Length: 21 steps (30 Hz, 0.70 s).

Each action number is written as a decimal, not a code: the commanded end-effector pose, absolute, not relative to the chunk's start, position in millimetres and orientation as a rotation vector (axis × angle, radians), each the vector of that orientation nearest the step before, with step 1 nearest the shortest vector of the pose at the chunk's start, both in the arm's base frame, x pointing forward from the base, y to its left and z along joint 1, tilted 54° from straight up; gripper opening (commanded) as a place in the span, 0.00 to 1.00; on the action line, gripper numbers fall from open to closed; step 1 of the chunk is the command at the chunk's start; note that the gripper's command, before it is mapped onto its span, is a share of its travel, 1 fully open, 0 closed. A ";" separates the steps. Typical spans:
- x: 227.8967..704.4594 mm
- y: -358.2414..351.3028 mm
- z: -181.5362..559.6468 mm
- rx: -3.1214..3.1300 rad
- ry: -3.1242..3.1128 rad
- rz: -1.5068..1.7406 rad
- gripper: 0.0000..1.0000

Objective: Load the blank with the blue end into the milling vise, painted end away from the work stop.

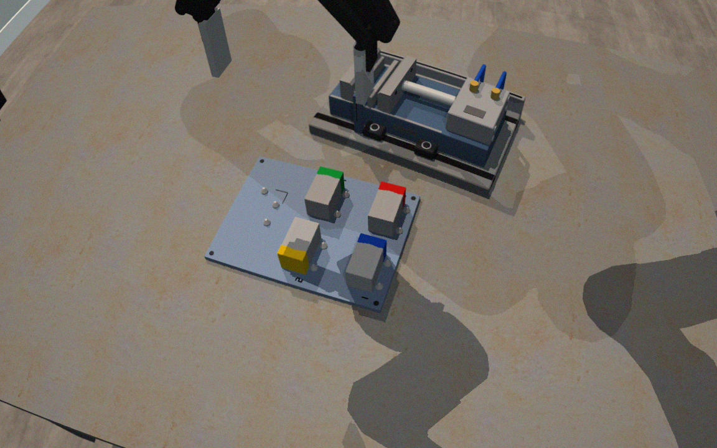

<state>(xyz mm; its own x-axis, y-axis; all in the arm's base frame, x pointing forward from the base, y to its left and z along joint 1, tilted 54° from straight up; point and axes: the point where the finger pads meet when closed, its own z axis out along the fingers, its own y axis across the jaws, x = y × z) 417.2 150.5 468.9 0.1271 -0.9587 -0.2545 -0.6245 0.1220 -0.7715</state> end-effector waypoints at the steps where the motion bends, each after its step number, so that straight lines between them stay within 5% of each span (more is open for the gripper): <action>1: 417.2 150.9 468.3 -1.590 1.581 -0.517 1.00; 21: 416.8 148.5 467.3 -1.584 1.587 -0.515 1.00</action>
